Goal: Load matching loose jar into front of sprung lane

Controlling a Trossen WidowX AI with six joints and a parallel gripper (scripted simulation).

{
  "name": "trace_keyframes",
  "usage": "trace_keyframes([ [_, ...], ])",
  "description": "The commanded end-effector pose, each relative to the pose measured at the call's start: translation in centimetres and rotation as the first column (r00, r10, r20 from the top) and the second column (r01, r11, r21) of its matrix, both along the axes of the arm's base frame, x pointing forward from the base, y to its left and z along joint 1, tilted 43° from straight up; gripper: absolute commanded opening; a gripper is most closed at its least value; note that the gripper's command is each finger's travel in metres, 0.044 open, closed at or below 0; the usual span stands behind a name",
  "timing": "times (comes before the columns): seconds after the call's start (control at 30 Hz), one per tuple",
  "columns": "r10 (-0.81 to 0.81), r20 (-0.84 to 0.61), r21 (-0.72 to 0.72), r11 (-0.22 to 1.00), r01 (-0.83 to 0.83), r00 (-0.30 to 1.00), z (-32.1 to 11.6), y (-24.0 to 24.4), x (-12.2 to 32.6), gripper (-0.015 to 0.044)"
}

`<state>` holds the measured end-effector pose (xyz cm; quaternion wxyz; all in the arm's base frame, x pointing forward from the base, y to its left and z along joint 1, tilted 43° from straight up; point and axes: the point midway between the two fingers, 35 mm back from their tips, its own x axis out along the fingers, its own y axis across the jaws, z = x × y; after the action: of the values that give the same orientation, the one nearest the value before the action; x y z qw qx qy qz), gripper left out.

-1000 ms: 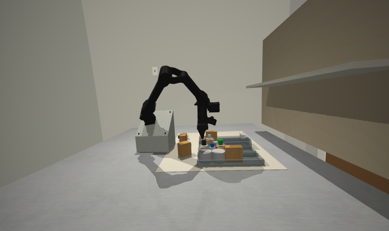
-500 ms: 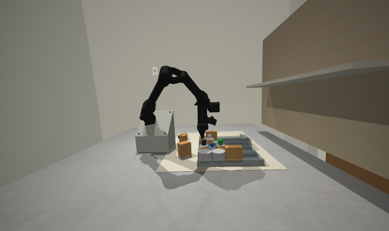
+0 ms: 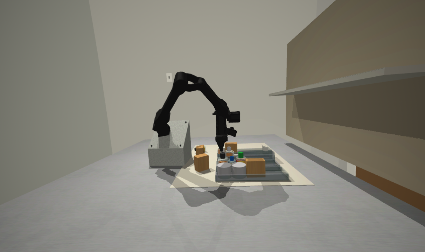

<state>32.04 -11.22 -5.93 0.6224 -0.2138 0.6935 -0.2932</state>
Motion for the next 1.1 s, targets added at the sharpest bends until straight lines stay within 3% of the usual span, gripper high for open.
trace_keyframes([
  [0.0, 0.008, 0.028, -0.005, 1.0, -0.007, 1.0, 0.22, 0.11, 0.83, 0.0],
  [1.07, 0.008, 0.028, -0.005, 1.0, -0.007, 1.0, 0.22, 0.05, 1.24, 0.0],
])
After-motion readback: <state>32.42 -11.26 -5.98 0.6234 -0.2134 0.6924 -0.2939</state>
